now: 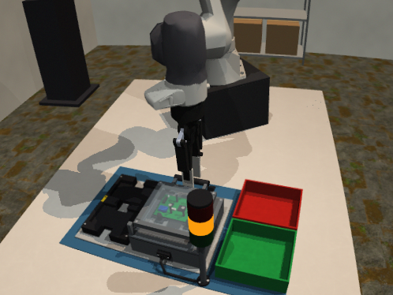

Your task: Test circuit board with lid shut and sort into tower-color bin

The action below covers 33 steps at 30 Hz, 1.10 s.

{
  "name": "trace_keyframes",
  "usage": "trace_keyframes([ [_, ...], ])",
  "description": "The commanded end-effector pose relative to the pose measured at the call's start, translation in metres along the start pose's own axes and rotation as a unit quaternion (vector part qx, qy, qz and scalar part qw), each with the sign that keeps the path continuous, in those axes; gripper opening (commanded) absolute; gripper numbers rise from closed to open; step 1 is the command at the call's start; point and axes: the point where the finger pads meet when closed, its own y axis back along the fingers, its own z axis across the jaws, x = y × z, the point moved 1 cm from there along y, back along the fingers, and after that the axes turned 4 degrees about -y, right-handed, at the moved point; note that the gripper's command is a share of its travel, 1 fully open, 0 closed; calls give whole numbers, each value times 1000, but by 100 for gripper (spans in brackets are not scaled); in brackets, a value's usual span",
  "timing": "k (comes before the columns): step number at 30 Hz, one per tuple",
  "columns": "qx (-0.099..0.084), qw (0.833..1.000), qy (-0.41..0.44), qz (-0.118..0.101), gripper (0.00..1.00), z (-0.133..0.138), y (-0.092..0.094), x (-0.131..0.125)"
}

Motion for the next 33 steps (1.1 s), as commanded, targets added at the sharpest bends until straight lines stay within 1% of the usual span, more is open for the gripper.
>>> trace_keyframes([
  [1, -1, 1000, 9, 2, 30, -1, 16, 2],
  [3, -1, 1000, 9, 2, 30, -1, 28, 1],
  [5, -1, 1000, 9, 2, 30, -1, 28, 1],
  [11, -1, 1000, 9, 2, 30, -1, 60, 1],
  [16, -1, 1000, 9, 2, 30, -1, 78, 1],
  [20, -1, 1000, 9, 2, 30, -1, 86, 1],
  [30, -1, 1000, 10, 2, 30, -1, 89, 1],
  [31, -1, 1000, 10, 2, 100, -1, 89, 1],
  [33, -1, 1000, 10, 2, 100, -1, 89, 1],
])
